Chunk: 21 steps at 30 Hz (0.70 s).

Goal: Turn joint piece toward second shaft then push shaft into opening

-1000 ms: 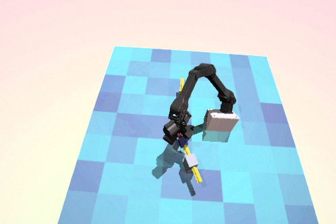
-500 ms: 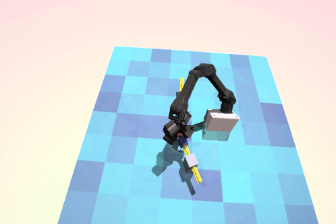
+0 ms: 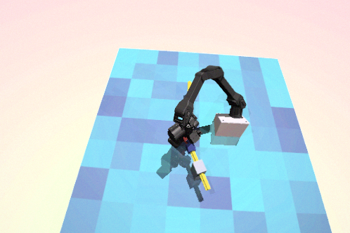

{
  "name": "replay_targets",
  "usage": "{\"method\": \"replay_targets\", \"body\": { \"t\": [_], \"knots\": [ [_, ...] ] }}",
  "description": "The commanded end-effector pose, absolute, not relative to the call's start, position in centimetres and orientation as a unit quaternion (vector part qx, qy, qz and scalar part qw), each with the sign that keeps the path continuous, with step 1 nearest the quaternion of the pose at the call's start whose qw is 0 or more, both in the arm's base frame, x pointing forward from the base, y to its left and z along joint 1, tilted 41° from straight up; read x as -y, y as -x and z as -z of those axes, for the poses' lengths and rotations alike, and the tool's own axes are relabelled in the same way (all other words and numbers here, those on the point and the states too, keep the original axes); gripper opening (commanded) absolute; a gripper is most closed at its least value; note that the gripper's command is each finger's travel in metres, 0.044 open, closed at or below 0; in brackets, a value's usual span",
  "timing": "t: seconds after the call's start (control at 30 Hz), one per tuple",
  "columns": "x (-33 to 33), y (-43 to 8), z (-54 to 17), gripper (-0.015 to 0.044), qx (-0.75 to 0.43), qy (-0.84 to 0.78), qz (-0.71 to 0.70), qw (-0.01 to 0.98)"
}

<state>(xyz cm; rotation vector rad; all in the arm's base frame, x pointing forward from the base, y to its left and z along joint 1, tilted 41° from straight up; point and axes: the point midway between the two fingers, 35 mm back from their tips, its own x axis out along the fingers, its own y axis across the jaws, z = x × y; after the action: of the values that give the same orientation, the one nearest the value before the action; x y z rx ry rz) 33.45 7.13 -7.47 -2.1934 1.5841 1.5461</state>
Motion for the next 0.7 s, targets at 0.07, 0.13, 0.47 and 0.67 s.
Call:
{"method": "replay_targets", "body": {
  "t": [0.07, 0.13, 0.47, 0.67],
  "knots": [
    [-6.7, -33.2, 7.4, 0.0, -0.536, 0.684, -0.491, 0.064],
    [-6.5, -33.1, 7.4, 0.0, -0.544, 0.677, -0.489, 0.08],
    [-5.9, -32.6, 7.3, 0.0, -0.576, 0.645, -0.476, 0.16],
    [-5.6, -32.2, 7.4, 0.0, -0.59, 0.625, -0.466, 0.21]
  ]
}}
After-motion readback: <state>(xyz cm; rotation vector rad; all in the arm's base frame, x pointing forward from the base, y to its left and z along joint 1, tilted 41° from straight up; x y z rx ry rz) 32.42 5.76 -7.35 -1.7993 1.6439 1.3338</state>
